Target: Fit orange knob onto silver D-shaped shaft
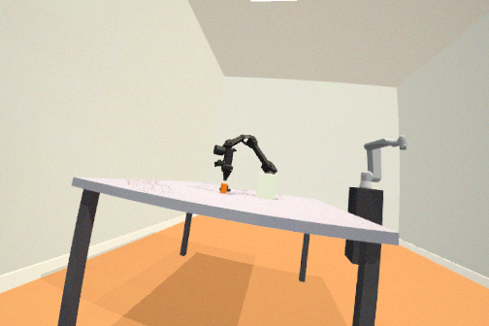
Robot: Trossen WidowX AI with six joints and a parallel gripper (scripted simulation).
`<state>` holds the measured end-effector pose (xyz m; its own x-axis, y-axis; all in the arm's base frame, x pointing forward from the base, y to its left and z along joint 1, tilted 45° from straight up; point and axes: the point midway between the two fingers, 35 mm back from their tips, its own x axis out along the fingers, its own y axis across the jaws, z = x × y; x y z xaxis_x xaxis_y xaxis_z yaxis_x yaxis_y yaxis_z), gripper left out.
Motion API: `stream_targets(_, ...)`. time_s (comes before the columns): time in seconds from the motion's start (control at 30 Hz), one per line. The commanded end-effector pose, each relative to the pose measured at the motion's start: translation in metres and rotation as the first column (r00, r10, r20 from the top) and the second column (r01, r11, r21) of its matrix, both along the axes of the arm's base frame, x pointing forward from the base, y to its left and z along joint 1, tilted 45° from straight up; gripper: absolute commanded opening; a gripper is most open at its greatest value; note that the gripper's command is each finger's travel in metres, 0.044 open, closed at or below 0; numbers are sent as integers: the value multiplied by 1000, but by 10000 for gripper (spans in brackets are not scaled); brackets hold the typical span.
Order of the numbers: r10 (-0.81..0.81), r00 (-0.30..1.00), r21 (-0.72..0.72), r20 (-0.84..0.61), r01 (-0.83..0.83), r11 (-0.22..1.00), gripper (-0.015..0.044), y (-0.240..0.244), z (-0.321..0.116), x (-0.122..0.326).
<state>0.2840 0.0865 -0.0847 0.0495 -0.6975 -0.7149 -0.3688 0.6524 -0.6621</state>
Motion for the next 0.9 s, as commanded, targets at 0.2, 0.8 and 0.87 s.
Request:
stream_targets(0.2, 4, 1000, -5, -6, -4, 1000, 440, -11, -12, 0)
stream_targets(0.8, 4, 1000, -5, -6, -4, 1000, 440, -32, -32, 2)
stream_targets(0.87, 4, 1000, -6, -6, -4, 1000, 440, -34, -35, 2)
